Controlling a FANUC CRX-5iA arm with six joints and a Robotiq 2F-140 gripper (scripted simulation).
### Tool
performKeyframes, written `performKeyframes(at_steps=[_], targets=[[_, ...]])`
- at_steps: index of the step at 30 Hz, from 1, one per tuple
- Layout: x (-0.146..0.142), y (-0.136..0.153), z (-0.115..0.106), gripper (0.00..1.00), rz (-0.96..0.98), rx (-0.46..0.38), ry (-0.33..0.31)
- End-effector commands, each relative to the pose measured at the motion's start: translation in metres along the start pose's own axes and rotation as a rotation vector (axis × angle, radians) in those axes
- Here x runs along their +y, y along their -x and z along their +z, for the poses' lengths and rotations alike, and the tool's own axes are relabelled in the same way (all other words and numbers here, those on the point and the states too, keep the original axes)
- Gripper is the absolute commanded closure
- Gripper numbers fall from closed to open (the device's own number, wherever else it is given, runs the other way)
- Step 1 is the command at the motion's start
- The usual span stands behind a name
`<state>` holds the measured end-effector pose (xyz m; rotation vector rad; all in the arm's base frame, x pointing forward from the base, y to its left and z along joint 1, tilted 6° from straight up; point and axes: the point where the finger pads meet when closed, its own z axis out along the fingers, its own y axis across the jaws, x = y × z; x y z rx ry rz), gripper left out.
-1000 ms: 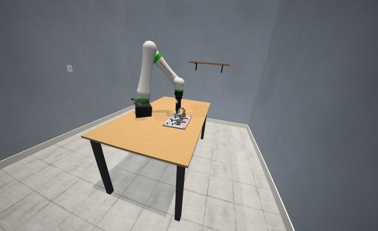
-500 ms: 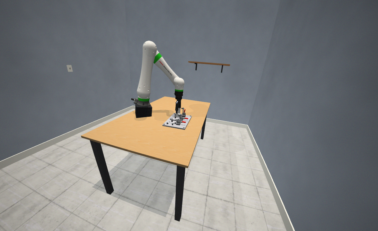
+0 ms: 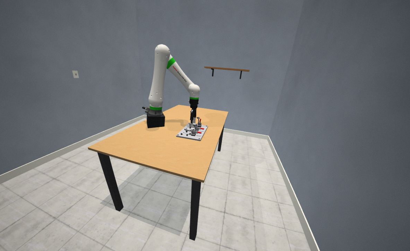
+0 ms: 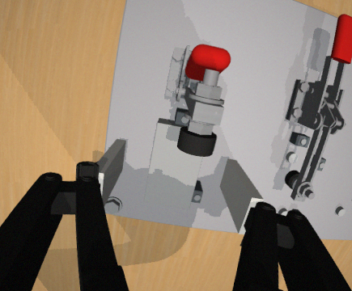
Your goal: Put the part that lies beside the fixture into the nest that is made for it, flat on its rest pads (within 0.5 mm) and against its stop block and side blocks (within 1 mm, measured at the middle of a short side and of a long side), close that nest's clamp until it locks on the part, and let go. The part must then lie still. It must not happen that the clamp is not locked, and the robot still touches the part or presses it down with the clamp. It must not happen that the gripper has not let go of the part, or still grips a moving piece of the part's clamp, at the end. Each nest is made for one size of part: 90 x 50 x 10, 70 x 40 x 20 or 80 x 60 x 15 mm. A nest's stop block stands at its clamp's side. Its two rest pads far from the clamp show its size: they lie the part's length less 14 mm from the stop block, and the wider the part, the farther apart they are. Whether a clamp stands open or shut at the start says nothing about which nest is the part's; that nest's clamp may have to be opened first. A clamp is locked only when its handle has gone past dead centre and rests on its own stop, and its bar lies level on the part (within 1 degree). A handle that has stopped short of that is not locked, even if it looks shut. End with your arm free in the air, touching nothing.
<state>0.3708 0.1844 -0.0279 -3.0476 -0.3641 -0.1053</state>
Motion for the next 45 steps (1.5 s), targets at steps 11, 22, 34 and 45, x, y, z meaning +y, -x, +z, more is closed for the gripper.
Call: performKeyframes(at_steps=[11, 22, 34, 45], targets=[[0.0, 0.0, -0.012, 0.42, 0.0, 0.0, 0.0], [0.0, 0.0, -0.044, 0.42, 0.0, 0.0, 0.0], [0.0, 0.0, -0.06, 0.42, 0.0, 0.0, 0.0], [0.0, 0.0, -0.06, 0.42, 0.0, 0.0, 0.0]])
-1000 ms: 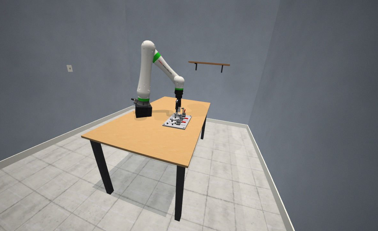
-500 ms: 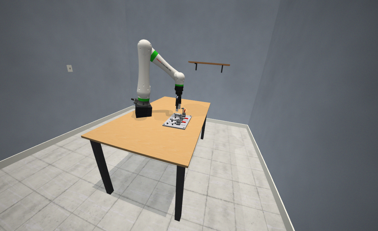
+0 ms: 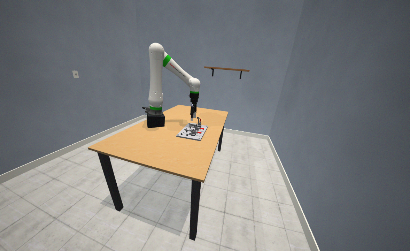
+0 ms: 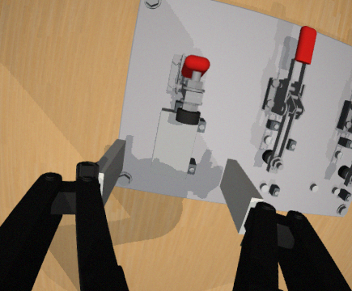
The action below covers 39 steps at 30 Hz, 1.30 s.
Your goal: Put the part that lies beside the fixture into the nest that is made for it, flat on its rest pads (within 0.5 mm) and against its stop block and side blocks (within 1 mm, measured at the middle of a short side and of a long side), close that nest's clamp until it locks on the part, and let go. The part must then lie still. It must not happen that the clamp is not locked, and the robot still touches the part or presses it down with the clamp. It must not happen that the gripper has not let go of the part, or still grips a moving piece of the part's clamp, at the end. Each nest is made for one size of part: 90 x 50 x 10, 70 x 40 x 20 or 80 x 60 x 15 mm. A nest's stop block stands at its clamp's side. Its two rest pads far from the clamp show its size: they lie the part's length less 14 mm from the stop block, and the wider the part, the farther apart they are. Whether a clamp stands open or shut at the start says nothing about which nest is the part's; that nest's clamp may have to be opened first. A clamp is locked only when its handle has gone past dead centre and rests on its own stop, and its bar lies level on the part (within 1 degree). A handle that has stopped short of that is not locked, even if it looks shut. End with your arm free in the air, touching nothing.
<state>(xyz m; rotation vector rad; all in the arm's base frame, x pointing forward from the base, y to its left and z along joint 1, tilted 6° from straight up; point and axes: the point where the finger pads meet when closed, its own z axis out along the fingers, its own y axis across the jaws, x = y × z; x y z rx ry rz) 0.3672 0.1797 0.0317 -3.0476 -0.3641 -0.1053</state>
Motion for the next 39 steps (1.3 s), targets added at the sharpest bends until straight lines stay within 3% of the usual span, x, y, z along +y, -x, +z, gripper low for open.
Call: performKeyframes(at_steps=[1, 2, 3, 39], targets=[[0.0, -0.0002, -0.0001, 0.42, 0.0, 0.0, 0.0], [0.0, -0.0002, -0.0001, 0.42, 0.0, 0.0, 0.0], [0.0, -0.0002, -0.0001, 1.0, 0.0, 0.0, 0.0], [0.0, -0.0002, 0.003, 1.0, 0.0, 0.0, 0.0]])
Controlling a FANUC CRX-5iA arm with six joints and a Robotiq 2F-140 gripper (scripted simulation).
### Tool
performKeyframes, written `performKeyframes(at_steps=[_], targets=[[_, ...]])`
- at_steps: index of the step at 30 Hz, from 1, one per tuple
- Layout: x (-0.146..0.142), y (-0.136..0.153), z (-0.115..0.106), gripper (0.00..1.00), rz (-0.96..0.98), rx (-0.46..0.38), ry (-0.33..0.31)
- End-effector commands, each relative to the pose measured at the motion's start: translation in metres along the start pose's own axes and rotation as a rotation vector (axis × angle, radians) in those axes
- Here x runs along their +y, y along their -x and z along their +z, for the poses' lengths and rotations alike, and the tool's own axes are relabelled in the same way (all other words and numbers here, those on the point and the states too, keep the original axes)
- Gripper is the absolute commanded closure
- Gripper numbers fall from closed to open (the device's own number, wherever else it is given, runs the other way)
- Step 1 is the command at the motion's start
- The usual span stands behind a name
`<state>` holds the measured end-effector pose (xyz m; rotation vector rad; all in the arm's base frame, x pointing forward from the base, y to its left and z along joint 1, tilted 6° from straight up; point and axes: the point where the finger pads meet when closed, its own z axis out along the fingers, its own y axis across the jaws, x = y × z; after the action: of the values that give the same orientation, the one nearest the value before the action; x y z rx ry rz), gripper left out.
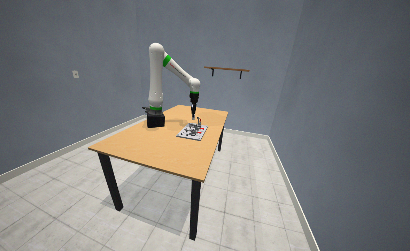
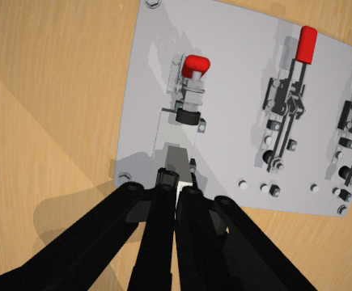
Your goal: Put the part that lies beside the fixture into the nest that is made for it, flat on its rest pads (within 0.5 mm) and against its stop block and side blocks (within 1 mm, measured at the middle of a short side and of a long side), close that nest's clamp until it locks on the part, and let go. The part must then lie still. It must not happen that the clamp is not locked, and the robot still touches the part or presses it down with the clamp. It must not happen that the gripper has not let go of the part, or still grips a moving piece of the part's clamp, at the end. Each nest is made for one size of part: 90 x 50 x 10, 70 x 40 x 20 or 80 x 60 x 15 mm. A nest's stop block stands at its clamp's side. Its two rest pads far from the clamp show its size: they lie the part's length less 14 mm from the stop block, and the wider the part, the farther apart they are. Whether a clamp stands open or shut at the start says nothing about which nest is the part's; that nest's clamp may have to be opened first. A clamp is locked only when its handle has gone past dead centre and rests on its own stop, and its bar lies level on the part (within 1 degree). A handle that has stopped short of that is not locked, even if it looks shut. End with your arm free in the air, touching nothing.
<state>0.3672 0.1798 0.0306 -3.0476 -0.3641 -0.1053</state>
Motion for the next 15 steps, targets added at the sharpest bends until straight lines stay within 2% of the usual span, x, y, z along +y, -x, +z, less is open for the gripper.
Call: performKeyframes(at_steps=[1, 15], targets=[[0.0, 0.0, 0.003, 1.0, 0.0, 0.0, 0.0], [0.0, 0.0, 0.02, 1.0, 0.0, 0.0, 0.0]])
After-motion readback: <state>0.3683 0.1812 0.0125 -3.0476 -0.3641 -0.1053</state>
